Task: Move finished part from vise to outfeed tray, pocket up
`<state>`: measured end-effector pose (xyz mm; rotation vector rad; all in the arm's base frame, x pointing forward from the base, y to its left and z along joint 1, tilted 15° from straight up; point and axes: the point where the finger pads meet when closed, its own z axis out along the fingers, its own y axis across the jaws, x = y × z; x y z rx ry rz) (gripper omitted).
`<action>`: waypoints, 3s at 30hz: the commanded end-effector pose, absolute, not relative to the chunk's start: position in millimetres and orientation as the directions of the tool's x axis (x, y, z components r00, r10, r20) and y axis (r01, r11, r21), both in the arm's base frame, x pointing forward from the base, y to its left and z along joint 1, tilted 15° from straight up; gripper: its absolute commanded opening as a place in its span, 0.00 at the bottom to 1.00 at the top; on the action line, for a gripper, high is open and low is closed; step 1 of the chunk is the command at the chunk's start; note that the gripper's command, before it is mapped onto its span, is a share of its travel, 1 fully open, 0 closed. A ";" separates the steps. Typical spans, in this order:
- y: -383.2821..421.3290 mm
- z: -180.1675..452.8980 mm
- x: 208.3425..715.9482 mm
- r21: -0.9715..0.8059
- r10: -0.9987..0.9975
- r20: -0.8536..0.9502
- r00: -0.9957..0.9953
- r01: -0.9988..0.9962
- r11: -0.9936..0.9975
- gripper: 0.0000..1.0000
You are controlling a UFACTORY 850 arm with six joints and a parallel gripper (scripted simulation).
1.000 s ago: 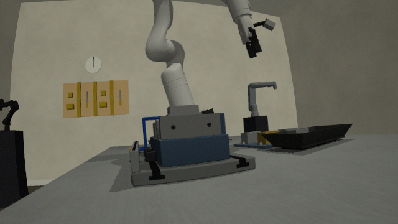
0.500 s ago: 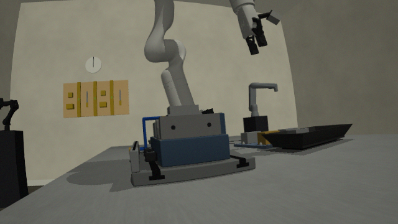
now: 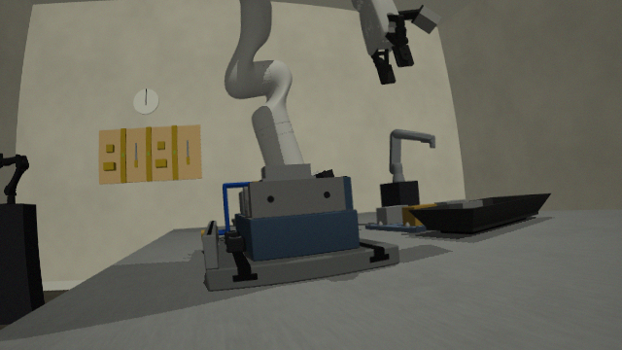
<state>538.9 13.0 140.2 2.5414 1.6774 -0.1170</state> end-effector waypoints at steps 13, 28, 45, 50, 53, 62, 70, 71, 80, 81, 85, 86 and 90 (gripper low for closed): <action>-115.8 126.2 584.3 0.036 0.936 -0.178 0.304 0.953 -0.302 1.00; -235.6 112.8 593.7 0.015 0.944 -0.239 0.229 0.973 -0.232 1.00; -269.9 108.9 591.8 0.005 0.944 -0.256 0.208 0.977 -0.214 0.00; -269.9 108.9 591.8 0.005 0.944 -0.256 0.208 0.977 -0.214 0.00; -269.9 108.9 591.8 0.005 0.944 -0.256 0.208 0.977 -0.214 0.00; -269.9 108.9 591.8 0.005 0.944 -0.256 0.208 0.977 -0.214 0.00; -269.9 108.9 591.8 0.005 0.944 -0.256 0.208 0.977 -0.214 0.00; -269.9 108.9 591.8 0.005 0.944 -0.256 0.208 0.977 -0.214 0.00; -269.9 108.9 591.8 0.005 0.944 -0.256 0.208 0.977 -0.214 0.00; -269.9 108.9 591.8 0.005 0.944 -0.256 0.208 0.977 -0.214 0.00; -269.9 108.9 591.8 0.005 0.944 -0.256 0.208 0.977 -0.214 0.69; -269.9 108.9 591.8 0.005 0.944 -0.256 0.208 0.977 -0.214 0.69; -269.9 108.9 591.8 0.005 0.944 -0.256 0.208 0.977 -0.214 0.69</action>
